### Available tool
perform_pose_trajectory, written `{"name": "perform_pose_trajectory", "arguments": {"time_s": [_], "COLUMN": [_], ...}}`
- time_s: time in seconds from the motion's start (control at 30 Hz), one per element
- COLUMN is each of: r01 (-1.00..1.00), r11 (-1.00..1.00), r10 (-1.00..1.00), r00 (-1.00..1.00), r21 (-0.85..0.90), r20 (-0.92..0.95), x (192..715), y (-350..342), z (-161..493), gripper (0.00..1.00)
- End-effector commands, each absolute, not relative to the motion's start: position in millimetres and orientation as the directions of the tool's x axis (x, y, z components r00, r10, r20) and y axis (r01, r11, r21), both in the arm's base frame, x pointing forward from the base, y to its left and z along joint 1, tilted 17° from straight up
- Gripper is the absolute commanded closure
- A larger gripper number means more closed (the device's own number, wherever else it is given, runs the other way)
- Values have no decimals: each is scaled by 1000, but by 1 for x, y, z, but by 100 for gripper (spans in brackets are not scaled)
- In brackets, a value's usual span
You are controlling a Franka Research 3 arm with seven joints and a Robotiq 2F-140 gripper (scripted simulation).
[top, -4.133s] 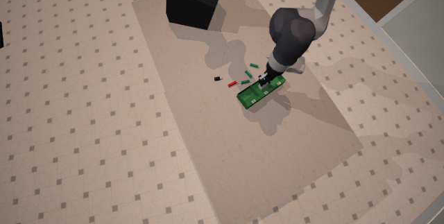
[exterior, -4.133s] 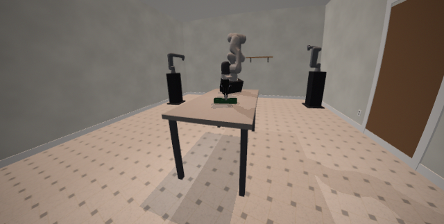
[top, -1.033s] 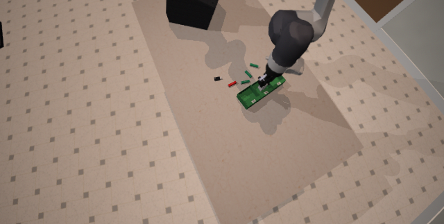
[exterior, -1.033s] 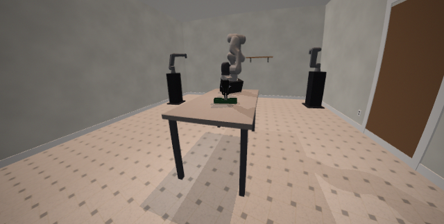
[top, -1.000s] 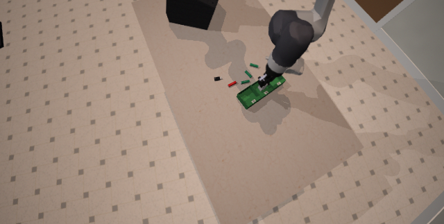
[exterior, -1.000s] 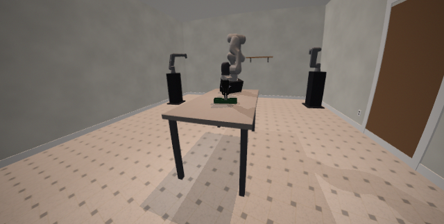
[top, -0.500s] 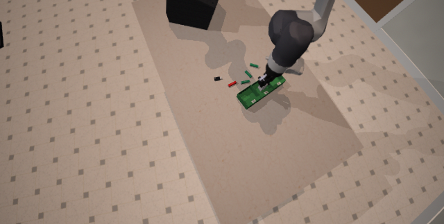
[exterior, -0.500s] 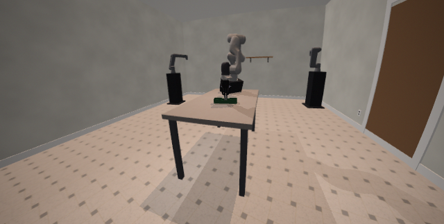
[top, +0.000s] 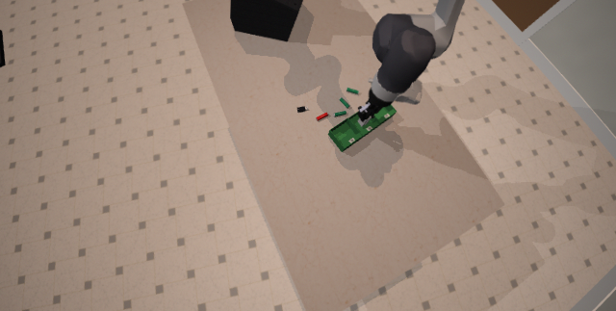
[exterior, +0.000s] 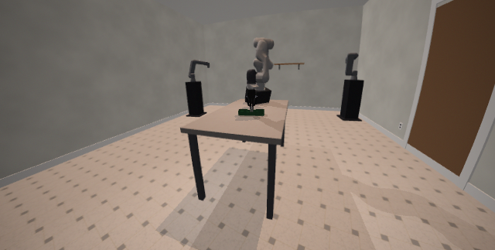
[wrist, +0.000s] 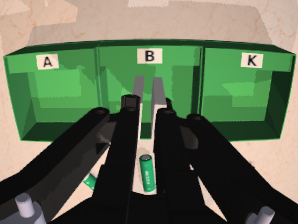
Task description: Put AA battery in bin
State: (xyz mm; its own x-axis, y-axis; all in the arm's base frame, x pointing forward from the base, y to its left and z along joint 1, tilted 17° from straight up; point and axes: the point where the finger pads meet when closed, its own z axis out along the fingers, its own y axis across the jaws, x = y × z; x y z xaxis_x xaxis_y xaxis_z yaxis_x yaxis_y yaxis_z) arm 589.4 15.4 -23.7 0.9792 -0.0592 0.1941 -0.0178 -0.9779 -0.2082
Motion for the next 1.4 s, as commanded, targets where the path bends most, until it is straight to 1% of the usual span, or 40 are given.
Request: {"name": "perform_pose_trajectory", "arguments": {"time_s": [0.0, 0.83, 1.07, 1.37], "r01": [-11, -11, -11, -11], "r11": [-978, -978, -978, -978], "r10": [-53, -53, -53, -53], "r00": [978, 978, 978, 978], "r21": [-206, -206, -206, -206], "r20": [200, 200, 200, 200], "x": [591, 585, 579, 579], "y": [15, 9, 3, 3], "z": [-22, 8, 34, 34], "gripper": [95, 95, 95, 95]}}
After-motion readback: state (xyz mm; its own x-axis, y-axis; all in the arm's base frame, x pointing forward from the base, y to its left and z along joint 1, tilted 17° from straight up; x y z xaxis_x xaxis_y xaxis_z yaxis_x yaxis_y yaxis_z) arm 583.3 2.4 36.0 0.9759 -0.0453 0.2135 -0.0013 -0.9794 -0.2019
